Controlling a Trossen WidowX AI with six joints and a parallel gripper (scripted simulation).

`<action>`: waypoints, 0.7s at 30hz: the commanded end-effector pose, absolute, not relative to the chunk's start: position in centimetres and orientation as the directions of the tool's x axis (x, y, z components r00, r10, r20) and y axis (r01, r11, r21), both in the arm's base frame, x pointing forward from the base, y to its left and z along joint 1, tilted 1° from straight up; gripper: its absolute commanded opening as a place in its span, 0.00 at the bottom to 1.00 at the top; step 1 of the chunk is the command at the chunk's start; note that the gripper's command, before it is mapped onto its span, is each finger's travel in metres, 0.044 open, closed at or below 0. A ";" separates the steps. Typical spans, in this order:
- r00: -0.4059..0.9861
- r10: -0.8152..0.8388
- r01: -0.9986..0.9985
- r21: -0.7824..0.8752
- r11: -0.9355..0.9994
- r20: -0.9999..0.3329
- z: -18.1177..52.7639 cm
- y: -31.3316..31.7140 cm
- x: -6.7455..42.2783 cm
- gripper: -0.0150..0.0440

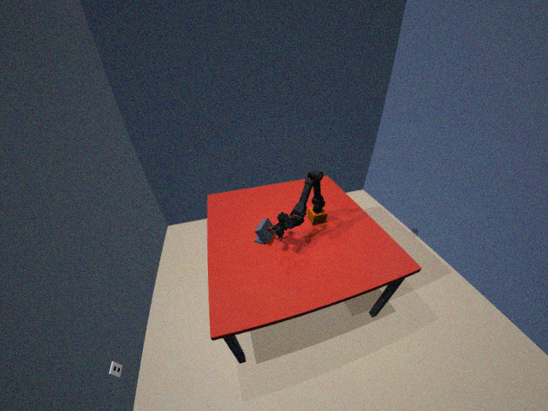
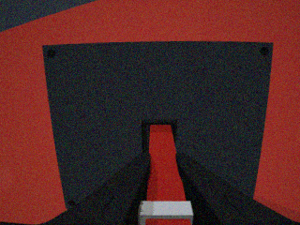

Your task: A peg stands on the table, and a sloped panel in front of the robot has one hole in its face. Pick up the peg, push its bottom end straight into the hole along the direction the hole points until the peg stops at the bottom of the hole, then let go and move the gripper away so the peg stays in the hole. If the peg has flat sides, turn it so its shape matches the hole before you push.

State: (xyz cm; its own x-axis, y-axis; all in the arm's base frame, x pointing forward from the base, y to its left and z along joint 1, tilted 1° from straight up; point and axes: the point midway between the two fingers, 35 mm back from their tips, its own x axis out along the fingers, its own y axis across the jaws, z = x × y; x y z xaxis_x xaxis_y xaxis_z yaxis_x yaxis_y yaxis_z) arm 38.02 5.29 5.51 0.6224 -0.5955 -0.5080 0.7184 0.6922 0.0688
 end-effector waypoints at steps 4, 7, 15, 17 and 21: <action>0.621 -0.593 0.716 0.063 0.695 -0.512 5.2 5.2 38.2 0.25; 0.621 -0.593 0.716 0.063 0.695 -0.512 5.2 5.2 38.3 0.25; 0.621 -0.594 0.716 0.063 0.695 -0.512 5.0 4.9 38.5 0.25; 0.621 -0.594 0.716 0.063 0.695 -0.512 5.0 4.8 38.6 0.25; 0.621 -0.594 0.716 0.063 0.695 -0.512 4.9 4.7 38.8 0.25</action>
